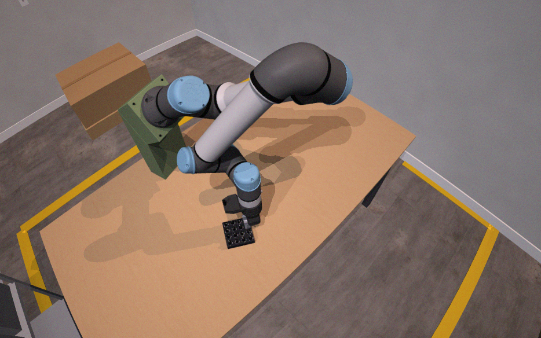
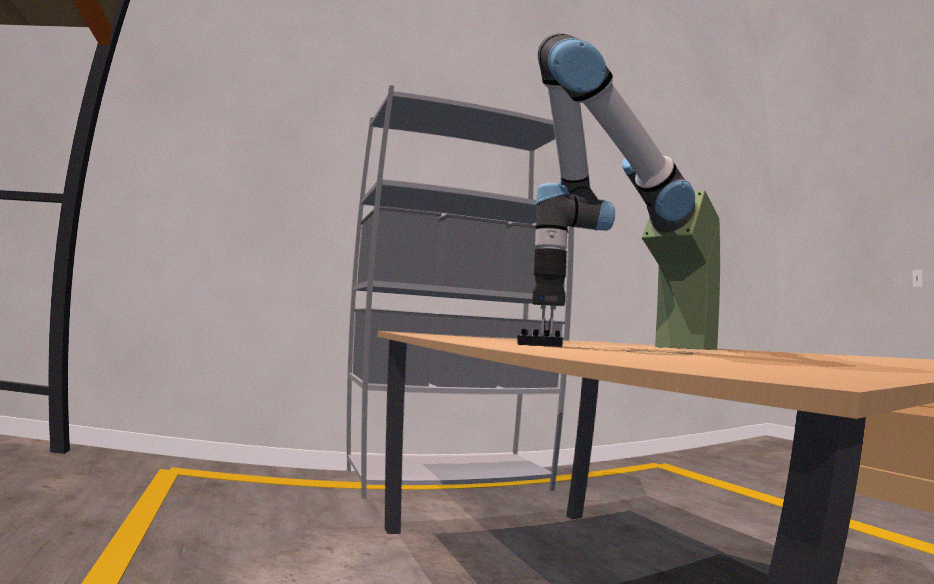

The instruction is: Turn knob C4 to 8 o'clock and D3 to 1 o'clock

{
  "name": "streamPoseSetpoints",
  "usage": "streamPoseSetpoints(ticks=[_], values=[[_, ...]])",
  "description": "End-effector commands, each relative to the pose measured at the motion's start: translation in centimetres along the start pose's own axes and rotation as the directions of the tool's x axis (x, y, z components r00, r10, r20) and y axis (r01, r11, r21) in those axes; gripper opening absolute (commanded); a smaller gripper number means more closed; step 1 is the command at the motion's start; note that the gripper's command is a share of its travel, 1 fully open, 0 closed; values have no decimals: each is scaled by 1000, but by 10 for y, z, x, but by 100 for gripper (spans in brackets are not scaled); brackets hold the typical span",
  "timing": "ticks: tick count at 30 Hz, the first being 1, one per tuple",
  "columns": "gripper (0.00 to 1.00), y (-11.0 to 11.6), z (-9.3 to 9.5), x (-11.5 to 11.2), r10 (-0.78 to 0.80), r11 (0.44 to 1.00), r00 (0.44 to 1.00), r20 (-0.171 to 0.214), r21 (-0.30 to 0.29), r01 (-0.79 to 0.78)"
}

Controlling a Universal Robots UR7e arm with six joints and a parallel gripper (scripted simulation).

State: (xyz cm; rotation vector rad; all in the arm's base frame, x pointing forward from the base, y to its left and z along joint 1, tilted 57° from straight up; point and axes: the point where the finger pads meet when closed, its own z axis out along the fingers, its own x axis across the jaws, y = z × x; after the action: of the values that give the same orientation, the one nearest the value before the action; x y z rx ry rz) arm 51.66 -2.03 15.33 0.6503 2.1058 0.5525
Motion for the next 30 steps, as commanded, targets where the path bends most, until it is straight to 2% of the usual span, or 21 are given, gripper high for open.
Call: streamPoseSetpoints(ticks=[1,23,30], values=[[46,1,0,-1,-2,1000,1000,1,-1,2],[46,1,0,-1,-2,1000,1000,1,-1,2],[46,0,-11,0,1,1000,1000,0,0,-1]])
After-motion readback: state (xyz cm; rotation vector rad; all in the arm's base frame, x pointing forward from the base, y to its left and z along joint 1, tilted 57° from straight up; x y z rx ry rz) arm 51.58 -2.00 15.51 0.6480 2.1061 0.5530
